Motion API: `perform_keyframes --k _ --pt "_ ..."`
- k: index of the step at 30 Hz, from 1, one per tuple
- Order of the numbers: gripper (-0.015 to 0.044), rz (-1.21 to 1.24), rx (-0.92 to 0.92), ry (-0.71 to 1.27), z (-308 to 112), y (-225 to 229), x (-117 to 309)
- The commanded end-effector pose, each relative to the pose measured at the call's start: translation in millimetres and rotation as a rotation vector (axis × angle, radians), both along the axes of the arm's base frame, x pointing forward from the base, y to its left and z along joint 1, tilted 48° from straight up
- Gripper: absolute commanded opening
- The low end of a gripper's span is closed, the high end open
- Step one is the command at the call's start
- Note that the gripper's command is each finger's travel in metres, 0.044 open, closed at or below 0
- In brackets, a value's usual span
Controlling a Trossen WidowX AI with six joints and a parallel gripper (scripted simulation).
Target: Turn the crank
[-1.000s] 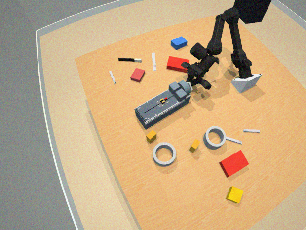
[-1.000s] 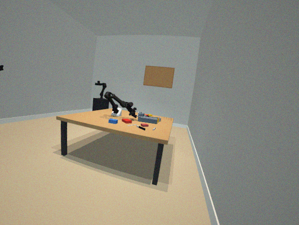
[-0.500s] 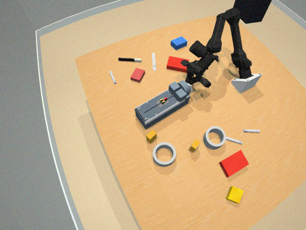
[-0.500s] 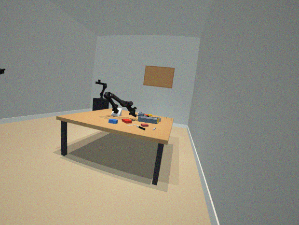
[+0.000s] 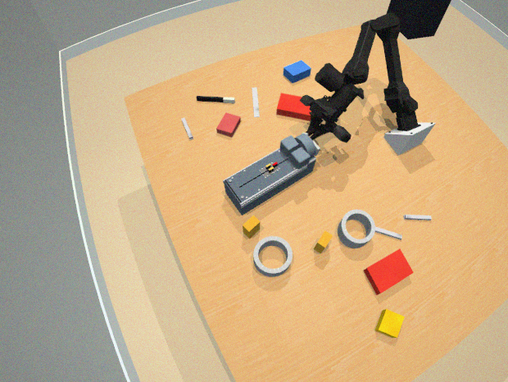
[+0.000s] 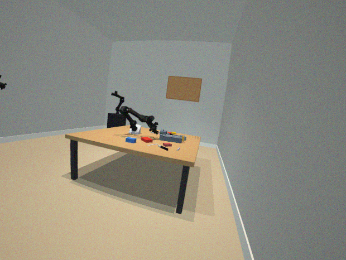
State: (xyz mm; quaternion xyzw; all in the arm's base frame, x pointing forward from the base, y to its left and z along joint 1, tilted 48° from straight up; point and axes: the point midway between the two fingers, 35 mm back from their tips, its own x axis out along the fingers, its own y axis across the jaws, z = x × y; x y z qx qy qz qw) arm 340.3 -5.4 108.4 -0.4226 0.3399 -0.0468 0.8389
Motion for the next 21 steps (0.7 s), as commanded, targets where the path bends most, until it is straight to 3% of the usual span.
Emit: perform_keyframes --k 1,21 --pt "0.0000 0.006 0.005 -0.011 6 8 -2" --pt "0.0000 0.006 0.006 -0.010 4 32 -7"
